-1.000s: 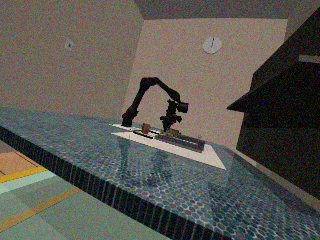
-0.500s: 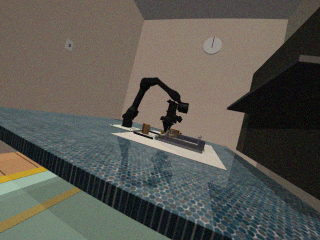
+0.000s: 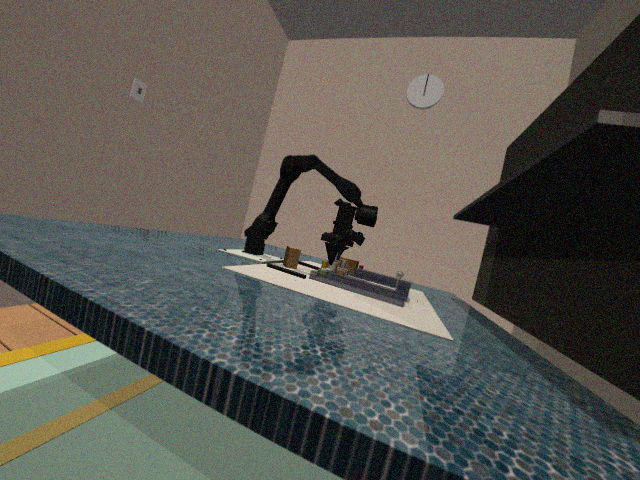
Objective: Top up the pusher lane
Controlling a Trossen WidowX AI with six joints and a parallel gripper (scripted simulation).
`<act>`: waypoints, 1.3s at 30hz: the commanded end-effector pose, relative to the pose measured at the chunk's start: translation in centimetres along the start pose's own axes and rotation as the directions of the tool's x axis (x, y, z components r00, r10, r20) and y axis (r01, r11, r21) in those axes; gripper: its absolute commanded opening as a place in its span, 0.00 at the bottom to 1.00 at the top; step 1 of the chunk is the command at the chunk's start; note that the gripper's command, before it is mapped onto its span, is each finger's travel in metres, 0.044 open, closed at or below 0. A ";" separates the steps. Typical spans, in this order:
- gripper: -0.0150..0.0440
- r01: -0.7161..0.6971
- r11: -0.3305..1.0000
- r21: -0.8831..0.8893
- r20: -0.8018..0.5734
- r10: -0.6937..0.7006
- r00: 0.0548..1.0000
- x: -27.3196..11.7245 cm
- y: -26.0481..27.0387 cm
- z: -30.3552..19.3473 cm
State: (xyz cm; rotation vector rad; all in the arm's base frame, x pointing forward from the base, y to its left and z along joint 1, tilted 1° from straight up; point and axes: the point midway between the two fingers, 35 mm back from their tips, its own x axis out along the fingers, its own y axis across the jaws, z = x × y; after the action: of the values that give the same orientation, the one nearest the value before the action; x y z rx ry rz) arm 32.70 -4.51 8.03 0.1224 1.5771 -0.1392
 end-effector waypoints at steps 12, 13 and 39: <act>0.25 0.005 1.000 -0.001 0.028 -0.005 1.000 -0.3 -0.2 0.9; 0.25 0.005 1.000 -0.001 0.028 -0.005 1.000 -0.3 -0.2 0.9; 0.25 0.005 1.000 -0.001 0.028 -0.005 1.000 0.7 -0.2 0.9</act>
State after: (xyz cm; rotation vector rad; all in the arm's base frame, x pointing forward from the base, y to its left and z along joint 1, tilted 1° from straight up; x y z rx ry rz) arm 32.97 -4.60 7.46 0.1233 1.5725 -0.1404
